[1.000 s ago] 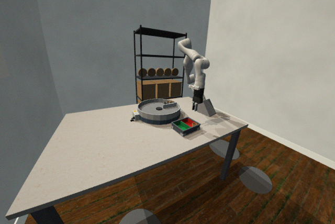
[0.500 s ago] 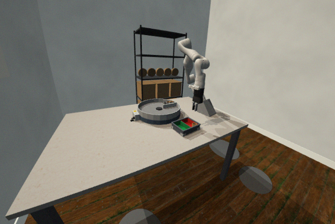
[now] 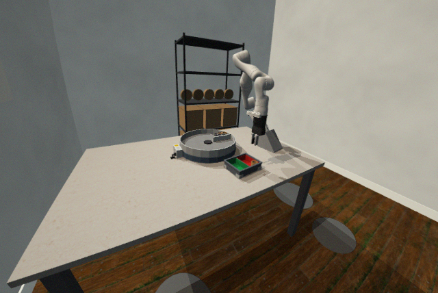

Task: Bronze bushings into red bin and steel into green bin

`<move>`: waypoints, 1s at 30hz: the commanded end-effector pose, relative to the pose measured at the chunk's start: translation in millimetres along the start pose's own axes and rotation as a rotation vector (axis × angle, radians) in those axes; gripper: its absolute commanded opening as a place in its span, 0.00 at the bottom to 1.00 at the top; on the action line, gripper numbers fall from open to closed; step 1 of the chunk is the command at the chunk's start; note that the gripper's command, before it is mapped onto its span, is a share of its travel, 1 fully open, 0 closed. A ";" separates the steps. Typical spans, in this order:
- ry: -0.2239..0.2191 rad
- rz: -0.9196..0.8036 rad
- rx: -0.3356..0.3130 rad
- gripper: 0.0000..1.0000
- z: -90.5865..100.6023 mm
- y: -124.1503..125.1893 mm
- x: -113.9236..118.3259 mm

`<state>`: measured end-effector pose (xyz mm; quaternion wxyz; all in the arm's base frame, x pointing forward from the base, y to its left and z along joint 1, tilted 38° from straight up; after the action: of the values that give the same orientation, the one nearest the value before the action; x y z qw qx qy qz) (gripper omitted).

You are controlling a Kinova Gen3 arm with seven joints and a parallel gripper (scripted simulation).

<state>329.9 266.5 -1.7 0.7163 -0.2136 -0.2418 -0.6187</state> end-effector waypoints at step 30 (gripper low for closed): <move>0.002 -0.012 0.000 0.45 -4.9 -14.7 137.6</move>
<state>326.0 170.5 61.4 0.7121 -0.2198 -0.2431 -0.6208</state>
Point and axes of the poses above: the point where the finger pads meet when closed, its own z axis back along the fingers, its own x axis across the jaws, y = z × x, the point moved 6 cm from there along z, back along the fingers, and after that the axes turned 2 degrees about z, right-handed, at the moved point
